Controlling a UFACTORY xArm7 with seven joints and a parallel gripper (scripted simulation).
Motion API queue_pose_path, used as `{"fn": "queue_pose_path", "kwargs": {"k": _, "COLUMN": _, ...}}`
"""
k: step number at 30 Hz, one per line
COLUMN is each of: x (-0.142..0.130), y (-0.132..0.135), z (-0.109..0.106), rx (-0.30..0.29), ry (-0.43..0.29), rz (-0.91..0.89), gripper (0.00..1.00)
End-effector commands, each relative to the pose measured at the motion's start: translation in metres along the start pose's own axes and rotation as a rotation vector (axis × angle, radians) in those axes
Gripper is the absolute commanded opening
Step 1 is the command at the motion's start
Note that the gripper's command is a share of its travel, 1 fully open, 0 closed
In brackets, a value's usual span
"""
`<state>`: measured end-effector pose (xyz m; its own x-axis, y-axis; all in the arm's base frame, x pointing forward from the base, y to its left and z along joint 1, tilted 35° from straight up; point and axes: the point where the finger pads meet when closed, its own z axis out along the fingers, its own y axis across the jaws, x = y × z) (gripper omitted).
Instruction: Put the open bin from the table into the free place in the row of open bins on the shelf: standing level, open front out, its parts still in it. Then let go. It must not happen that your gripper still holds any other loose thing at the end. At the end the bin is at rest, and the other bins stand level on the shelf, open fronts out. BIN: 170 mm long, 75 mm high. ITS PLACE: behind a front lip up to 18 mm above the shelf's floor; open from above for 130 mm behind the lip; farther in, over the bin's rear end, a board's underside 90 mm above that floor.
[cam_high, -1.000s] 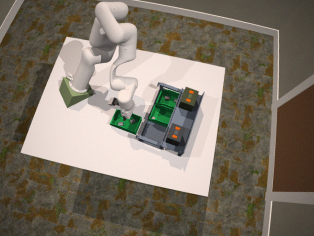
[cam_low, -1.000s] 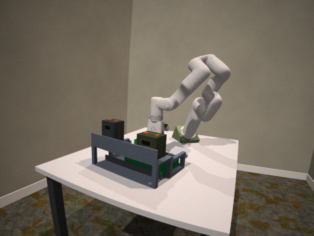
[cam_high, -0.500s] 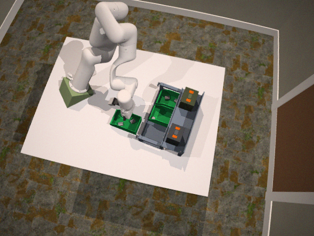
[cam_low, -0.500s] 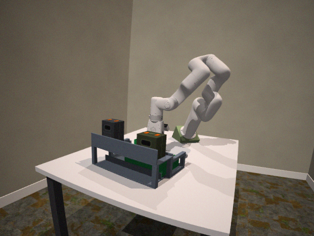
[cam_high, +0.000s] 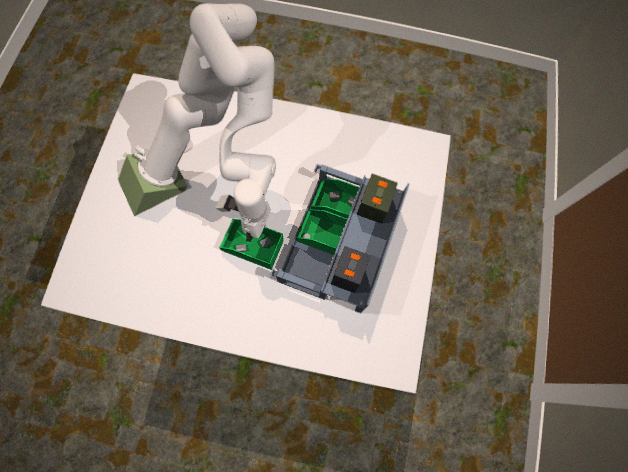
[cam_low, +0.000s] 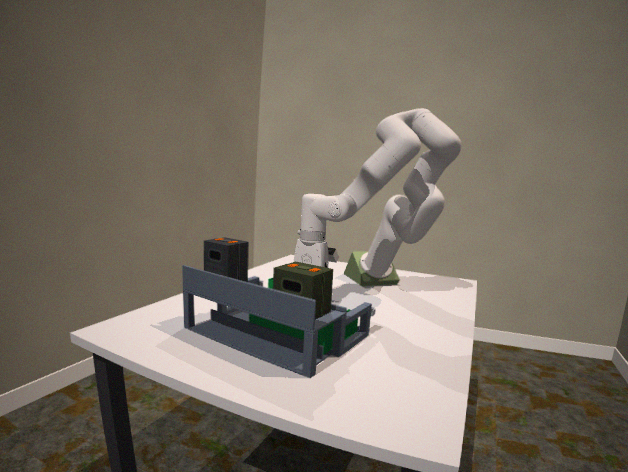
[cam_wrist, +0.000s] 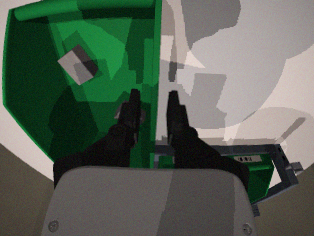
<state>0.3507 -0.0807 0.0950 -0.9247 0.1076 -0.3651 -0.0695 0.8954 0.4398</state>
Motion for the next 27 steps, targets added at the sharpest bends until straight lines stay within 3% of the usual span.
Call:
{"fn": "queue_pose_path", "kwargs": {"k": 1, "x": -0.001, "y": -0.001, "z": -0.017, "rx": 0.003, "ry": -0.003, "rz": 0.001, "gripper": 0.28}}
{"fn": "queue_pose_path", "kwargs": {"k": 4, "x": -0.001, "y": -0.001, "z": -0.041, "rx": 0.003, "ry": -0.004, "rz": 0.001, "gripper": 0.28}}
{"fn": "queue_pose_path", "kwargs": {"k": 16, "x": -0.001, "y": -0.001, "z": -0.041, "rx": 0.003, "ry": -0.004, "rz": 0.001, "gripper": 0.28}}
{"fn": "queue_pose_path", "kwargs": {"k": 21, "x": -0.001, "y": -0.001, "z": -0.095, "rx": 0.003, "ry": -0.004, "rz": 0.001, "gripper": 0.28}}
{"fn": "queue_pose_path", "kwargs": {"k": 27, "x": -0.001, "y": -0.001, "z": -0.095, "rx": 0.003, "ry": -0.004, "rz": 0.001, "gripper": 0.28}}
